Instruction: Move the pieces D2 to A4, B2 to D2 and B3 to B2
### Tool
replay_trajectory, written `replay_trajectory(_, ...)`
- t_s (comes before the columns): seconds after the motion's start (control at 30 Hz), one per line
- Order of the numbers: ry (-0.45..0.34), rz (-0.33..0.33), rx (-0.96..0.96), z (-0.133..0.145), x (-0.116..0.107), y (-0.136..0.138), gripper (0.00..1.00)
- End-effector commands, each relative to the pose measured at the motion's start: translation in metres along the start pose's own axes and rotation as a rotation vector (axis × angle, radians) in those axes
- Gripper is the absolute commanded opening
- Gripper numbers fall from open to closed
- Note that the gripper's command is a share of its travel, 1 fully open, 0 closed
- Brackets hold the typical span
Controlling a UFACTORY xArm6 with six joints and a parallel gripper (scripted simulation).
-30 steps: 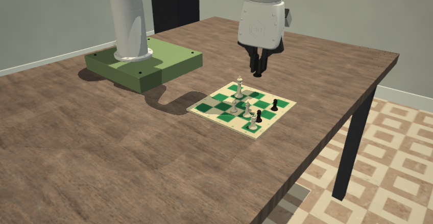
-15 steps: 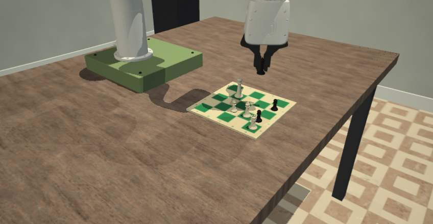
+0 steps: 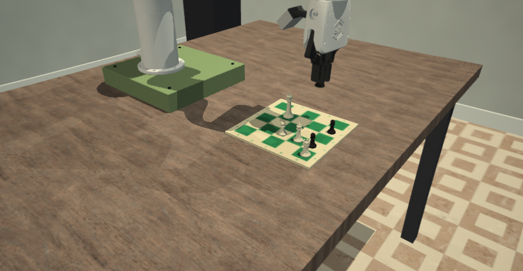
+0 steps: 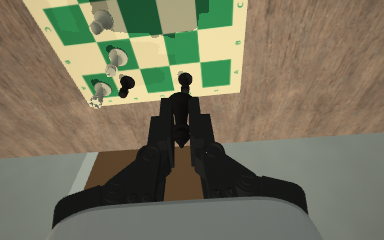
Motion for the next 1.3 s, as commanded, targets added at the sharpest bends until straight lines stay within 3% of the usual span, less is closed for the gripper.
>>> replay_trajectory(0.0, 0.019, 0.033, -0.097, 0.002, -0.002, -0.001, 0.0)
replay_trajectory(0.43, 0.019, 0.033, -0.097, 0.002, -0.001, -0.001, 0.0)
replay_trajectory(0.73, 0.019, 0.034, -0.098, 0.002, 0.011, 0.0, 0.0)
replay_trajectory(1.27, 0.019, 0.034, -0.098, 0.001, 0.078, 0.001, 0.0)
Point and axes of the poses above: the point where the finger pads meet when closed, its own x axis out along the fingers, its own y axis across the jaws, z = x × y, the point moved 6 cm from there along -x, back along the fingers, and after that the axes turned 15 degrees about x, right-handed, at the moved point
